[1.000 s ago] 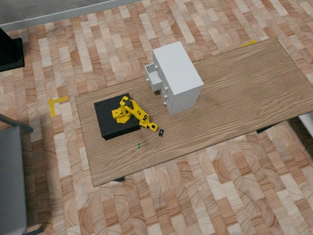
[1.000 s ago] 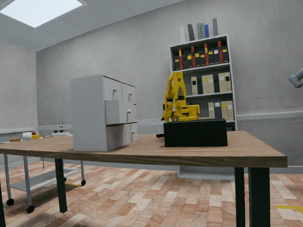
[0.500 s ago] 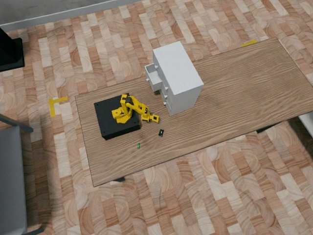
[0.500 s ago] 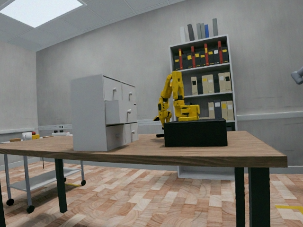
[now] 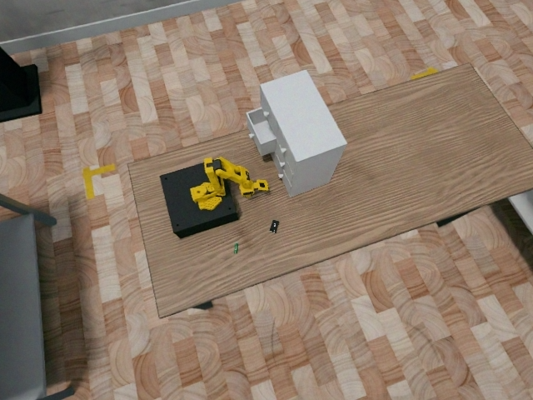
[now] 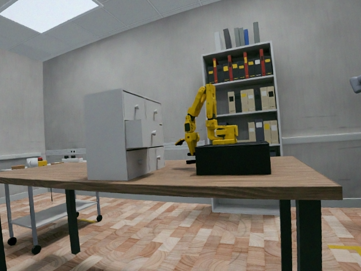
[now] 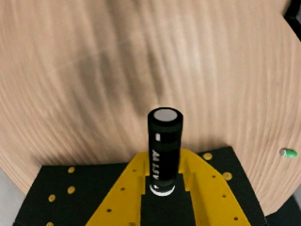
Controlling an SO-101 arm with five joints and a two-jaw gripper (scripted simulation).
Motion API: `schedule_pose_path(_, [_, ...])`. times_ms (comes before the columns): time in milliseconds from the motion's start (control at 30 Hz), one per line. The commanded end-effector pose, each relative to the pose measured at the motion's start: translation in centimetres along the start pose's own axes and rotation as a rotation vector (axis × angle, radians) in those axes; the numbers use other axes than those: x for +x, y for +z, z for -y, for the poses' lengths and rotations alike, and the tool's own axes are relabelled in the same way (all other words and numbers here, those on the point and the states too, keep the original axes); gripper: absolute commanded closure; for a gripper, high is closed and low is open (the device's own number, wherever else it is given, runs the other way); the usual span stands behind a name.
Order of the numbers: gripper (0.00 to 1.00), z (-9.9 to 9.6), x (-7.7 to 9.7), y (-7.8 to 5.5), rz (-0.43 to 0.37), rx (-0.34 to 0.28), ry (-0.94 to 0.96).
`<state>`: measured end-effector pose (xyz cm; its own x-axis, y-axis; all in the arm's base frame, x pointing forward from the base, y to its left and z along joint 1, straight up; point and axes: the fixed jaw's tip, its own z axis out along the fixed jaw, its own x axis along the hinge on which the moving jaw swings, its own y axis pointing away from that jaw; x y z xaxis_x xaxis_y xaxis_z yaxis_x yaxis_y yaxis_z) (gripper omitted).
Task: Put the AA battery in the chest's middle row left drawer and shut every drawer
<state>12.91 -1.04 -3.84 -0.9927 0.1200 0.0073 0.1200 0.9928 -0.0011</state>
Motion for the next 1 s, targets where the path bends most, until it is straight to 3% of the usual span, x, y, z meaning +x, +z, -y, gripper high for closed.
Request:
schedule_pose_path(0, [1.00,-1.5,0.3,0.0,0.007,-0.001,-0.106])
schedule_pose_path(700, [1.00,-2.1,0.5,0.0,0.007,0.000,-0.149])
schedule_pose_path(967, [1.00,-5.3,-0.5,-0.2,0.007,0.000,-0.358])
